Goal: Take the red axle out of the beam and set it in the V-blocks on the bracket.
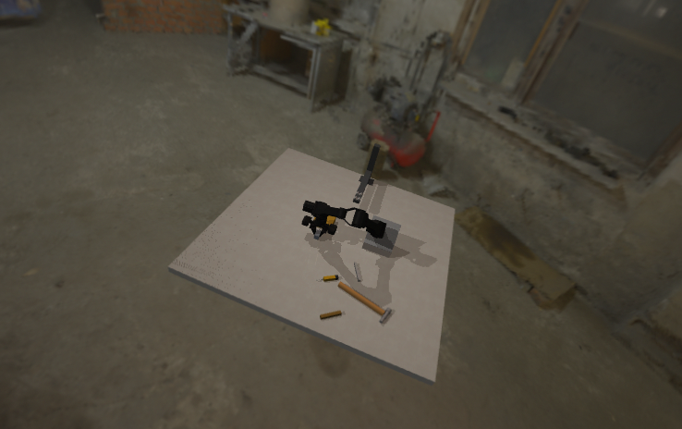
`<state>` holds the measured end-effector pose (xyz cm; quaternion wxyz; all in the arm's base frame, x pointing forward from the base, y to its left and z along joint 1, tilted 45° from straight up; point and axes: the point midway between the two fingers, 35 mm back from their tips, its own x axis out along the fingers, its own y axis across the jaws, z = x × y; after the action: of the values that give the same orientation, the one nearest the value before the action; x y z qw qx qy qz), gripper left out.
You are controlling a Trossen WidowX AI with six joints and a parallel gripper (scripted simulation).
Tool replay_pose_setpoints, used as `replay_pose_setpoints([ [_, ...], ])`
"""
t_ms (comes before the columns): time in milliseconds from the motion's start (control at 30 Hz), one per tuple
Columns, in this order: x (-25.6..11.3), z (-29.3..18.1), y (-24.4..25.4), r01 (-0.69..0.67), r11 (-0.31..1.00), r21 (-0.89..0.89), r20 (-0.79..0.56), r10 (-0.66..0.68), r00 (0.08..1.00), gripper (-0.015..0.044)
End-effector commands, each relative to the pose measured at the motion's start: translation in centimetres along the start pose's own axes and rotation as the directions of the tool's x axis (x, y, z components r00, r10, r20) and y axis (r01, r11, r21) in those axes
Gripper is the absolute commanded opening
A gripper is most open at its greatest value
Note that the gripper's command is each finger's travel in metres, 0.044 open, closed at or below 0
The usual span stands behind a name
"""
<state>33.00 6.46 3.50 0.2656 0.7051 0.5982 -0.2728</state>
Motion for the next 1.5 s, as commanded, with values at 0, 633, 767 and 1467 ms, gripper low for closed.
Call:
replay_pose_setpoints([
  [0, -0.5, -0.1, 0.1, -0.005, 1.0, 0.006, 0.0, 0.005, 1.0, 0.0],
  [633, -3.6, 0.1, 0.2, -0.005, 1.0, 0.006, 0.004, 0.005, 1.0, 0.0],
  [767, -4.2, 0.1, 0.2, -0.005, 1.0, 0.006, 0.004, 0.005, 1.0, 0.0],
  [1467, -7.0, 0.3, -0.3, -0.004, 1.0, 0.006, 0.003, 0.004, 1.0, 0.0],
])
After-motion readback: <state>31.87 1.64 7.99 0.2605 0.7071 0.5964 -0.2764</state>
